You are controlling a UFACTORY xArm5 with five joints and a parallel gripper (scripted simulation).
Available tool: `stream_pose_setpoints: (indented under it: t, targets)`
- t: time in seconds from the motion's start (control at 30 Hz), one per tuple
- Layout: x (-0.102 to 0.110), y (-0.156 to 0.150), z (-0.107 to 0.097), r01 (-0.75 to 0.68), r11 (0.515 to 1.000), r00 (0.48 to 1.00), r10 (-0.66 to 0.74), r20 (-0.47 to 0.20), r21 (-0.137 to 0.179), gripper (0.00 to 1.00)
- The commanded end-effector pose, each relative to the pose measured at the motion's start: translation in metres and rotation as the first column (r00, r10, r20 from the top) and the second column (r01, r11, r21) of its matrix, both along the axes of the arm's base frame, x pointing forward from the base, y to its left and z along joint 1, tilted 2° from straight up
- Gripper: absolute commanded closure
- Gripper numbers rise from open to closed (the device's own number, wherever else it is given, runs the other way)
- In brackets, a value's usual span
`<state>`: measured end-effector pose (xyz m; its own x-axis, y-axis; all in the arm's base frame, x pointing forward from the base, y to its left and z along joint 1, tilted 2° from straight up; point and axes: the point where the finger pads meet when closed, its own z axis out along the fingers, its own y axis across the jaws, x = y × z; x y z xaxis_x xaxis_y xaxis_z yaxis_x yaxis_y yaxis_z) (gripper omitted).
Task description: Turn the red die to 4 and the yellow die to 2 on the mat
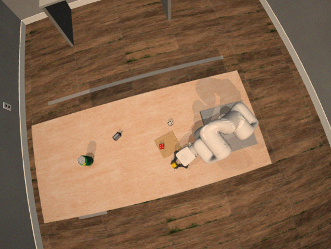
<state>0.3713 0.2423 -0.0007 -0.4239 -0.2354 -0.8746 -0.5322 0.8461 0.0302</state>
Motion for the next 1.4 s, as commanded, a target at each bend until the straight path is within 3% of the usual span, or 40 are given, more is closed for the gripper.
stream_pose_setpoints:
  t: [0.0,0.4,1.37]
  targets:
    - [0.0003,0.0002,0.0007,0.000,1.000,1.000,0.000,0.002,0.001,0.69]
    - [0.0003,0.0002,0.0007,0.000,1.000,1.000,0.000,0.002,0.001,0.53]
    - [0.0003,0.0002,0.0007,0.000,1.000,1.000,0.000,0.002,0.001,0.53]
